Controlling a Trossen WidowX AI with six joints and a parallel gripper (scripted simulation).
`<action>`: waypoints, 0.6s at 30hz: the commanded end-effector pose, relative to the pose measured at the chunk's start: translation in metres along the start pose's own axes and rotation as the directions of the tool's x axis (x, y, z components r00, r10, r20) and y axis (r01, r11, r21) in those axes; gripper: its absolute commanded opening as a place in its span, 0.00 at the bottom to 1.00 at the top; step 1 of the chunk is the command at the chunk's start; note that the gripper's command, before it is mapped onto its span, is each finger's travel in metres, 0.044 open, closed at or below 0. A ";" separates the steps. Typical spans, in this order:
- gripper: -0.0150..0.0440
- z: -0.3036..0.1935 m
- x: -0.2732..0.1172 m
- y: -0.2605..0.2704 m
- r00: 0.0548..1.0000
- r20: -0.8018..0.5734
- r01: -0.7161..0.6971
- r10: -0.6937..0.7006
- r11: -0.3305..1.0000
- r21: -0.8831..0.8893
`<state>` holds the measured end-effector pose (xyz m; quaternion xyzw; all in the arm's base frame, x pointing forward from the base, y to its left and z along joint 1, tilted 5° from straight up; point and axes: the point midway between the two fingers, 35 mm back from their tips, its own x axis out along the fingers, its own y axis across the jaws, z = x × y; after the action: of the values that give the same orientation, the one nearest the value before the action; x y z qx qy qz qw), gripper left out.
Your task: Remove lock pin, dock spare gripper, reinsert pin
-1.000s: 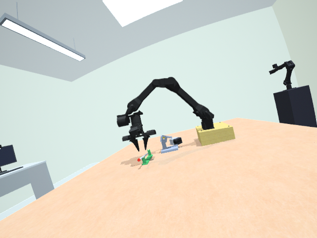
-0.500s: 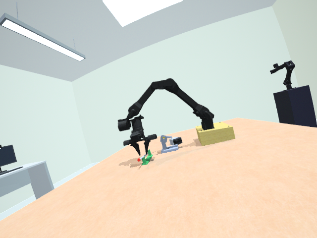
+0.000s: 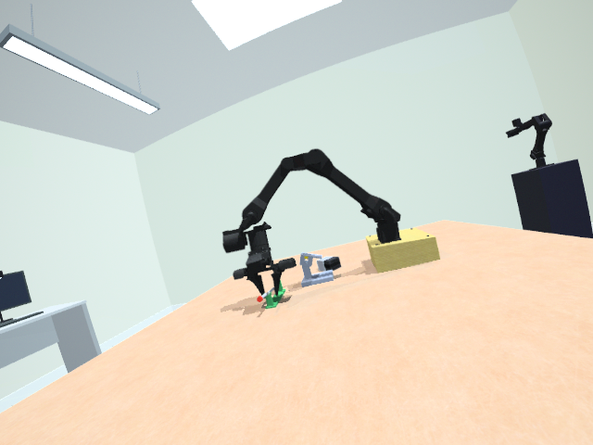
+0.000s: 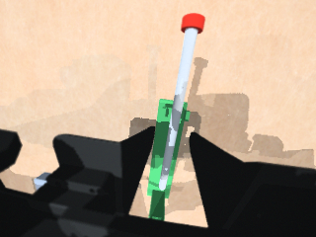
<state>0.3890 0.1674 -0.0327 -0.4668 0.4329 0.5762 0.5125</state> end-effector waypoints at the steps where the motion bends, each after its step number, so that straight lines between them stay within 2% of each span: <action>1: 0.56 -0.002 0.006 0.002 1.000 -0.007 -0.007 0.007 1.000 0.007; 8: 0.56 -0.002 0.006 0.002 1.000 -0.007 -0.007 0.007 1.000 0.007; 15: 0.25 -0.002 0.006 0.002 1.000 -0.007 -0.007 0.007 1.000 0.007; 18: 0.25 -0.002 0.006 0.002 1.000 -0.007 -0.007 0.007 1.000 0.007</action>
<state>0.3869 0.1667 -0.0376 -0.4651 0.4360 0.5775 0.5101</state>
